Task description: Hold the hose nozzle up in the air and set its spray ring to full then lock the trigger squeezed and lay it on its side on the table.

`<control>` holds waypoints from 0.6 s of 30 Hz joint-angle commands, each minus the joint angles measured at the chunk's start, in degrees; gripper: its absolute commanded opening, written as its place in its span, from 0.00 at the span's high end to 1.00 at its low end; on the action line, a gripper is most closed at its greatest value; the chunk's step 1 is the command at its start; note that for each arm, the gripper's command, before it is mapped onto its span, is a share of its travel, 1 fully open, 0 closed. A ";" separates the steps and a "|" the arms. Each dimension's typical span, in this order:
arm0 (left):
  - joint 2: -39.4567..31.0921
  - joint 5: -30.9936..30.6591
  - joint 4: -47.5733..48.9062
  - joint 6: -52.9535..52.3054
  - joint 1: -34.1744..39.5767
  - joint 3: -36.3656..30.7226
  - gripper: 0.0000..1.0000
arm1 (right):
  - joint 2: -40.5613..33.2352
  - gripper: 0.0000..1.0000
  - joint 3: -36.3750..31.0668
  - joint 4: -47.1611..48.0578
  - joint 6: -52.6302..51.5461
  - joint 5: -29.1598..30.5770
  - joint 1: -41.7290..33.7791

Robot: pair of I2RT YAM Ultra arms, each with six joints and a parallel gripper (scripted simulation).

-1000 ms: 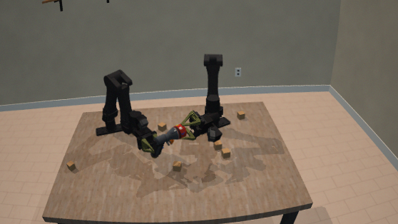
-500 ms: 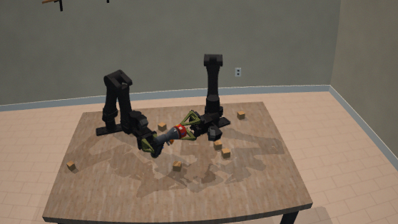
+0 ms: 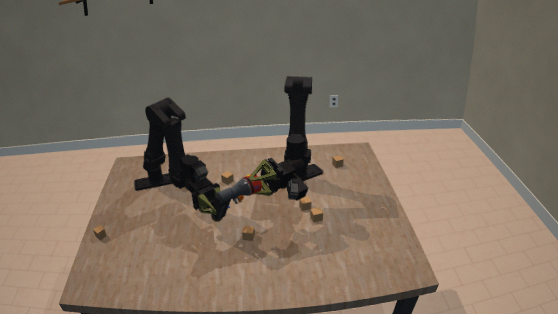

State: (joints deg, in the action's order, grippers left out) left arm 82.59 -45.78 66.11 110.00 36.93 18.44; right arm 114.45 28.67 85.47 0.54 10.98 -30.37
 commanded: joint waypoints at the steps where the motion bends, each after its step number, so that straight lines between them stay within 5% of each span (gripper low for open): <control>1: -0.33 0.66 1.22 -0.40 0.07 1.56 1.00 | -1.58 0.64 2.06 4.53 -0.31 0.09 -0.07; 12: -0.33 0.65 1.16 -0.41 0.06 1.66 1.00 | -1.58 0.64 2.06 4.53 -0.32 0.06 -0.07; 13: -0.33 0.65 1.16 -0.41 0.06 1.66 0.13 | -1.58 0.64 2.06 4.53 -0.32 0.06 -0.07; 18: -0.31 0.65 0.87 -0.40 0.06 1.67 0.13 | -1.58 0.64 2.06 4.53 -0.40 -0.06 -0.07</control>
State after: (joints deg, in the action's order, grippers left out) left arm 82.56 -45.67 66.15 109.97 36.91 18.46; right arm 114.48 28.64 85.49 0.56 11.00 -30.37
